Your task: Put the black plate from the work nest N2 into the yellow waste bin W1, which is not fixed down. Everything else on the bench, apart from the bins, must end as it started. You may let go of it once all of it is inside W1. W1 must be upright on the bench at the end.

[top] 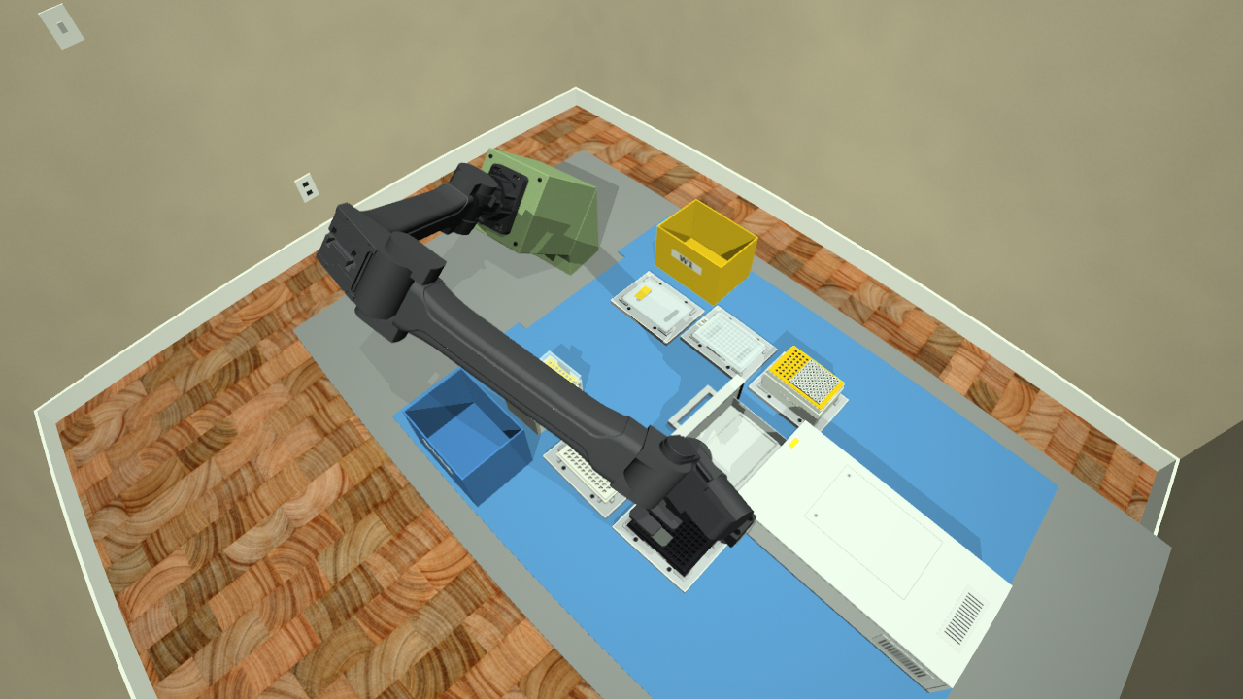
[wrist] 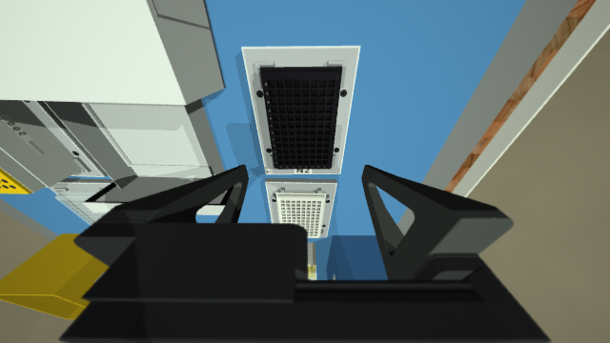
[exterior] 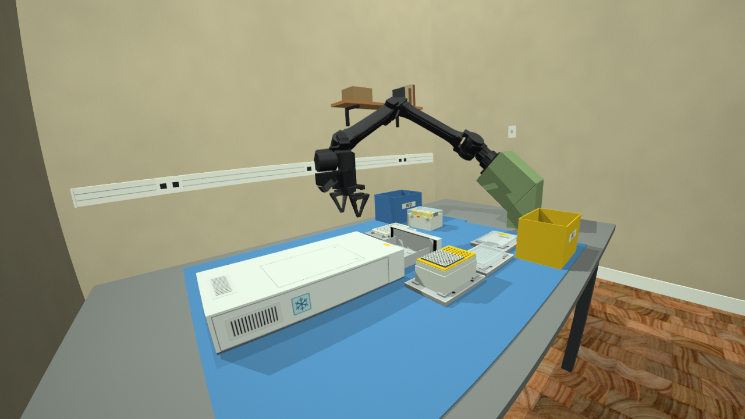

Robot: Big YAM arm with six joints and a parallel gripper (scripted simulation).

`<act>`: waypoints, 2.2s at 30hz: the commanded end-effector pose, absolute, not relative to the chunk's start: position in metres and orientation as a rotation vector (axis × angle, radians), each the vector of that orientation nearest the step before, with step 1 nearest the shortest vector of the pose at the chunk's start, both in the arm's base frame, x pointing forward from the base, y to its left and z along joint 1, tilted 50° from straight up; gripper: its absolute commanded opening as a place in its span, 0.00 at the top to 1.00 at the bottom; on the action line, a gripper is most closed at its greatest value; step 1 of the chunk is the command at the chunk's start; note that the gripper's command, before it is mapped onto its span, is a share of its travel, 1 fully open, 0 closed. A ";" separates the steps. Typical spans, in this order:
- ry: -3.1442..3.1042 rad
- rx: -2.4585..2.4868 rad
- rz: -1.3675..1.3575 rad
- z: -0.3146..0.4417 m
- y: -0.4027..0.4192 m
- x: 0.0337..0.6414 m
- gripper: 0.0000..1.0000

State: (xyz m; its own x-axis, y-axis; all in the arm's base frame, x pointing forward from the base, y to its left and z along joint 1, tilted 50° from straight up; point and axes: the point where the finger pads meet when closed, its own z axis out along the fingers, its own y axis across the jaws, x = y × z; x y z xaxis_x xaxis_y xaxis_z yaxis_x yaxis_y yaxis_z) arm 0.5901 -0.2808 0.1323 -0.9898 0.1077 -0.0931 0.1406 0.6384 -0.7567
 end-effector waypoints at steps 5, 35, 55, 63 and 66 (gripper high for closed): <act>2.810 0.202 -1.298 0.125 -0.289 0.591 0.00; 2.801 0.190 -1.296 0.105 -0.309 0.595 0.00; 2.785 0.212 -1.298 0.097 -0.335 0.597 0.00; 2.770 0.217 -1.299 0.101 -0.342 0.597 0.00; 2.790 0.216 -1.300 0.087 -0.347 0.594 0.00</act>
State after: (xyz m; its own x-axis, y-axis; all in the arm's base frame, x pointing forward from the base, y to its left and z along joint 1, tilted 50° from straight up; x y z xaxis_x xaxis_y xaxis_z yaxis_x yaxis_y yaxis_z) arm 0.5908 -0.3363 0.0824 -0.9904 0.1004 -0.0951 0.1375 0.6393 -0.7565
